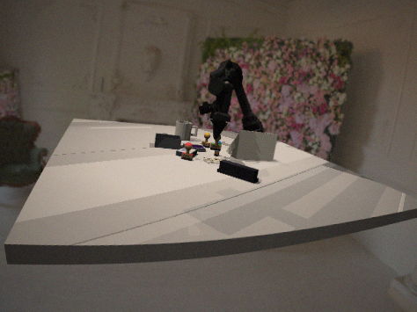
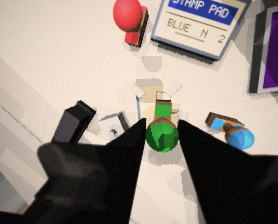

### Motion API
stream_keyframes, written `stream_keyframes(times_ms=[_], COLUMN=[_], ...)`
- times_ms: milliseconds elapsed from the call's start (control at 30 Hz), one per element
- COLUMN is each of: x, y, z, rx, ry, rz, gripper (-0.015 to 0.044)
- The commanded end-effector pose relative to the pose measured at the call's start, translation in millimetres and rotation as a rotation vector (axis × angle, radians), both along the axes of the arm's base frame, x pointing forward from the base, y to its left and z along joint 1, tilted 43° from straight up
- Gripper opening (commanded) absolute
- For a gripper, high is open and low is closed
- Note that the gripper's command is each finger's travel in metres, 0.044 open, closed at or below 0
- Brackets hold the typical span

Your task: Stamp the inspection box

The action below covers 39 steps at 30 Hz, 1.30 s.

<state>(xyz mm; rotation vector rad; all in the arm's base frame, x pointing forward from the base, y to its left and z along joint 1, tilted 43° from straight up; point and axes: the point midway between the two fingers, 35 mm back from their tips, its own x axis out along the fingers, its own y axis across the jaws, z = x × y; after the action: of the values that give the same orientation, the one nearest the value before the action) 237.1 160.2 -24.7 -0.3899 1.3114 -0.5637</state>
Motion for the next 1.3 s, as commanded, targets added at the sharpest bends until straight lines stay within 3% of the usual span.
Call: stream_keyframes(times_ms=[0, 533, 1267], x=[0, 0, 103], y=[6, 18, -65], z=[6, 24, 118], rx=[0.008, 0.010, 0.031], ry=[-0.003, -0.002, -0.004], rz=[-0.004, -0.004, 0.001], gripper=[0.0000, 0.0000, 0.0000])
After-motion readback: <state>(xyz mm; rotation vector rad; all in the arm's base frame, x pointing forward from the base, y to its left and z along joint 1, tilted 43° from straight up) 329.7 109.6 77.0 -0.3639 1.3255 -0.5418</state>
